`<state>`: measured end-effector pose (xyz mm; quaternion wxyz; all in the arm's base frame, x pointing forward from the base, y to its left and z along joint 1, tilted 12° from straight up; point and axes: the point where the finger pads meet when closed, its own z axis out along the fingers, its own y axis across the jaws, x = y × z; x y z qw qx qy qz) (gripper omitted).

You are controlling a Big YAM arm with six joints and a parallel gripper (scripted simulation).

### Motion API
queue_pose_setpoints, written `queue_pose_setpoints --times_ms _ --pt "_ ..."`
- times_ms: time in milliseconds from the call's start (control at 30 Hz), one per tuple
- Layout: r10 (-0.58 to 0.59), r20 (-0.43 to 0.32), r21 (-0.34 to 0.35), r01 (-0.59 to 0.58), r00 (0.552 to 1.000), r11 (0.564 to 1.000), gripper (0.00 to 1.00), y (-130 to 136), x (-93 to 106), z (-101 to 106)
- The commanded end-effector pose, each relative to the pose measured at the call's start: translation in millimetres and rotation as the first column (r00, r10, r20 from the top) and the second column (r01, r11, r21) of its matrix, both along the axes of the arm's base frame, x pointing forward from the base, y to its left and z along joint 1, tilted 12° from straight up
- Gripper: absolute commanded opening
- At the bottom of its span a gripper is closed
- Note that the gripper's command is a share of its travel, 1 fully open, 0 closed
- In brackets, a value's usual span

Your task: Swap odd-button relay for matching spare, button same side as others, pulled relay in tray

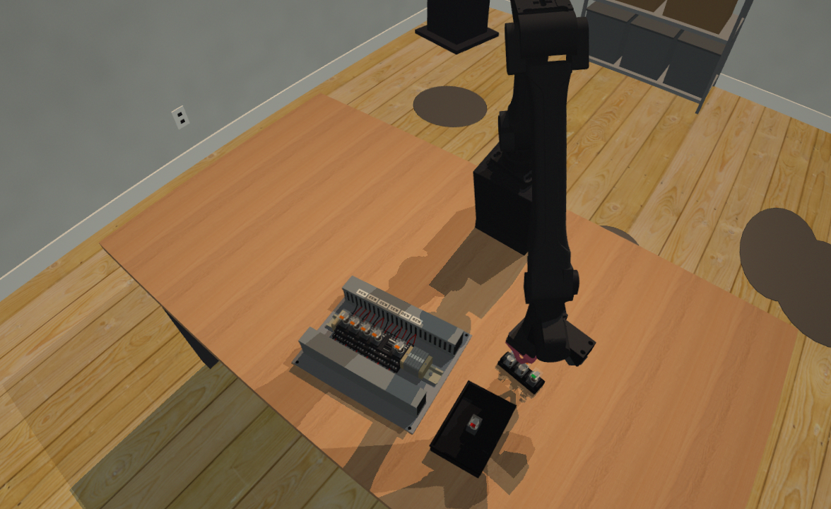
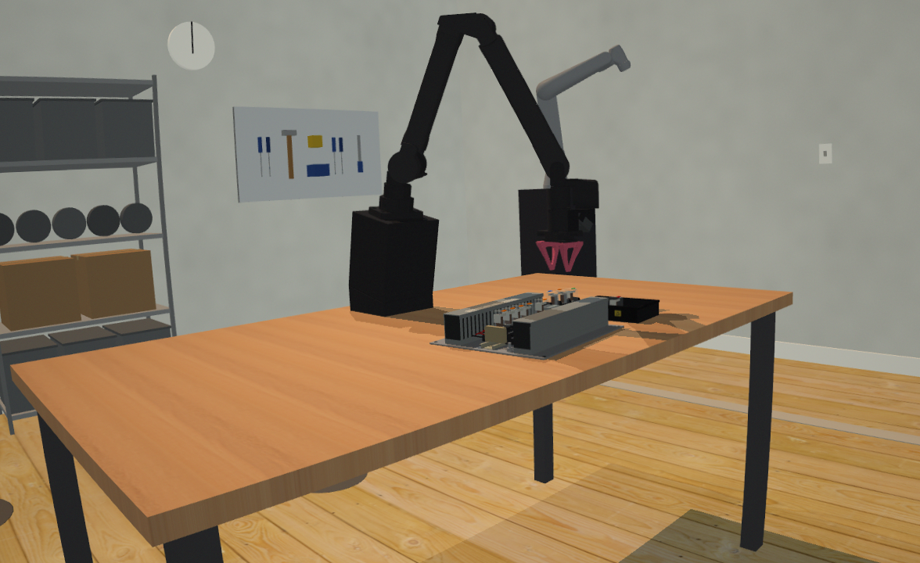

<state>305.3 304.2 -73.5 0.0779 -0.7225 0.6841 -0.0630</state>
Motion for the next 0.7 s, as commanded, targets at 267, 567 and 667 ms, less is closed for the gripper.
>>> queue_pose_setpoints --times_ms 267,567,667 --pt "0.007 0.028 0.033 -0.008 1.000 0.999 0.59 15.5 15.3 19.0" --pt "0.007 0.020 0.025 -0.007 1.000 1.000 0.59 10.2 10.5 16.2" --pt "0.007 0.019 0.024 -0.007 1.000 1.000 0.59 9.4 9.8 15.7"
